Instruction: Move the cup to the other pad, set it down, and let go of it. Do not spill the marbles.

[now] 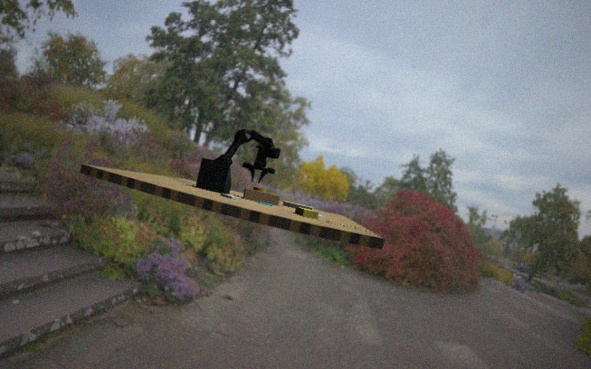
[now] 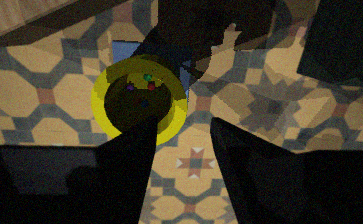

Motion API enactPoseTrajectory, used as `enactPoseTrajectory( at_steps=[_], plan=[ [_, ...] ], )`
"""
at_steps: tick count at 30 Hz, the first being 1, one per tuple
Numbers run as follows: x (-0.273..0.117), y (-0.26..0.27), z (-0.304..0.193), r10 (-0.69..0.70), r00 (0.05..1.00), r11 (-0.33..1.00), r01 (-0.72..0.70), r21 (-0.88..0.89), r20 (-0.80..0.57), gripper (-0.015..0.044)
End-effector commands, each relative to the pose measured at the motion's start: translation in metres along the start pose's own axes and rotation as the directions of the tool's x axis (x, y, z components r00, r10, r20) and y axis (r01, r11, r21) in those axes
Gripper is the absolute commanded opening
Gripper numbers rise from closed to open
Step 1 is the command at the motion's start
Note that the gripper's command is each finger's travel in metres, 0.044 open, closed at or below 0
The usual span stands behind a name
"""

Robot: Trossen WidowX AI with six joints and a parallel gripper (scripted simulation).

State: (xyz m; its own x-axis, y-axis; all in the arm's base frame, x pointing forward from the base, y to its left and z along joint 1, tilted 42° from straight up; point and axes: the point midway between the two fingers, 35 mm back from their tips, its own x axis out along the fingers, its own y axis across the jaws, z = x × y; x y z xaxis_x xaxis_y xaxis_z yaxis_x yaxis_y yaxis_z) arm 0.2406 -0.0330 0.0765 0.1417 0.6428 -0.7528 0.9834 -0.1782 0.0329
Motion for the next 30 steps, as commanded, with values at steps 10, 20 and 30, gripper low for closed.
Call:
enactPoseTrajectory(
  at_steps=[10, 20, 30],
  plan=[
    [0.012, 0.002, 0.0, 0.003, 1.0, 1.0, -0.003, 0.016, -0.007, 0.0166],
    [0.029, 0.003, 0.0, 0.004, 1.0, 1.0, -0.004, 0.016, -0.007, 0.0166],
    [0.045, 0.003, -0.001, 0.004, 1.0, 1.0, -0.004, 0.015, -0.008, 0.0166]
  ],
)
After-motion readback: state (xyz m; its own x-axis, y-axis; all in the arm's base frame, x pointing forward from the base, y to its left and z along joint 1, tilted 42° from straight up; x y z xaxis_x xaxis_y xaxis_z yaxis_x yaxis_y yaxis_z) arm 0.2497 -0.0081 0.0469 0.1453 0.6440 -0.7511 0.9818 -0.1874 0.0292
